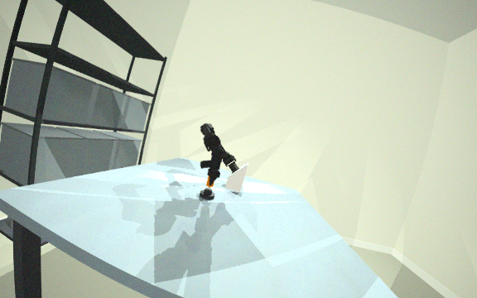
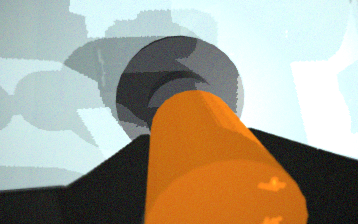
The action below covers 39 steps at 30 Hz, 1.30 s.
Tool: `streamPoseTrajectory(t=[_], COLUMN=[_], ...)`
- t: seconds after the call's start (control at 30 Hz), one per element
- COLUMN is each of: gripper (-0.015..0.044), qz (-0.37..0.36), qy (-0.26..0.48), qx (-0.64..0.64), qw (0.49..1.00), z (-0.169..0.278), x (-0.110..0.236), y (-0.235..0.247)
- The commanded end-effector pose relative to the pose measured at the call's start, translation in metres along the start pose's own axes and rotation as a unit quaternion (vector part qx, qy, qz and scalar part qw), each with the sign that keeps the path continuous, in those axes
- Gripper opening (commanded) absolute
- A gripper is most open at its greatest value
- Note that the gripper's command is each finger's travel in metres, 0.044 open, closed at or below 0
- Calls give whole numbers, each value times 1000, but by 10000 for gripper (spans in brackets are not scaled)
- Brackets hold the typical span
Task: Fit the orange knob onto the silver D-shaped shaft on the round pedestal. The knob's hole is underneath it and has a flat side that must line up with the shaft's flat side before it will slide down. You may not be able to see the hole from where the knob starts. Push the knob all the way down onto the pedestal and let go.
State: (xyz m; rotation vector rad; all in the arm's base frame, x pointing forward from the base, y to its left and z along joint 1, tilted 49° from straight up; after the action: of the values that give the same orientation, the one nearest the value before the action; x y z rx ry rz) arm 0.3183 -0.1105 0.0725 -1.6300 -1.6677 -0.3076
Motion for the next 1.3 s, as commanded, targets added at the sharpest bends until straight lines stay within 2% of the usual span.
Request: streamPoseTrajectory(t=[0.0,1.27], gripper=[0,0], qz=[-4,-4], qy=[-2,-2], qx=[4,4], qw=[1000,1000], z=[-2,1], x=[1,0], y=[4,1])
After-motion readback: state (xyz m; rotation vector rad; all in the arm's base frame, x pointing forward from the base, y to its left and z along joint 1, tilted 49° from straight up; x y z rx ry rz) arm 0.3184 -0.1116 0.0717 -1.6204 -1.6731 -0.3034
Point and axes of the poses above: the point midway between the two fingers, 35 mm back from their tips, its own x axis back along the fingers, its own y axis across the jaws, z = x × y, the point moved 1 cm from there along x, back along the fingers, and after that the axes turned 10 degrees about x, right-handed, at the moved point
